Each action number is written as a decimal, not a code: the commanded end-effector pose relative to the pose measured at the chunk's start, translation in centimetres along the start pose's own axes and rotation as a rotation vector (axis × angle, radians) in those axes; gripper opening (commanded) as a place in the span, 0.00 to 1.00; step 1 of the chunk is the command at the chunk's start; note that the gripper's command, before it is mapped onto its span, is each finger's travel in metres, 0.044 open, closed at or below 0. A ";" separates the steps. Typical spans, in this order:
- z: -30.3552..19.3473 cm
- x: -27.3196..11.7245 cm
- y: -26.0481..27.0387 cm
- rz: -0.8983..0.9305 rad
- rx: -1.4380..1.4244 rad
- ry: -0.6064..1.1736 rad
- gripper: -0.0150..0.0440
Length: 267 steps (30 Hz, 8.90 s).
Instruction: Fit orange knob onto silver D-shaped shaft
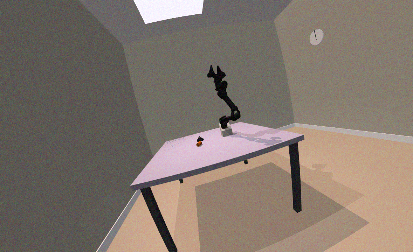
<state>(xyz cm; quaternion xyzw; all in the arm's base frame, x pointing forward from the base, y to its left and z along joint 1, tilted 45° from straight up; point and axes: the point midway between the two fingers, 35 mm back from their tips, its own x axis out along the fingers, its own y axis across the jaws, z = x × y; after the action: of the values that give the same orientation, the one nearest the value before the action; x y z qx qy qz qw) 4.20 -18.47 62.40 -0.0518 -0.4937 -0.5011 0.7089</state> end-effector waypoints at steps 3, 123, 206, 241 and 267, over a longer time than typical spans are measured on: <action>-11.2 -0.4 2.4 0.070 0.181 0.364 1.00; -28.2 -65.1 14.3 -1.751 0.006 2.683 0.56; -28.2 -63.6 14.3 1.002 0.081 3.013 0.56; -28.2 -63.6 14.3 2.104 0.095 2.347 0.56; -28.2 -64.0 14.3 2.627 0.097 1.713 0.56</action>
<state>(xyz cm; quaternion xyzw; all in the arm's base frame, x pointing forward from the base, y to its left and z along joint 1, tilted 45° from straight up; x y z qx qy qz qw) 32.71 14.47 6.21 -0.1147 0.4186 0.5760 0.6927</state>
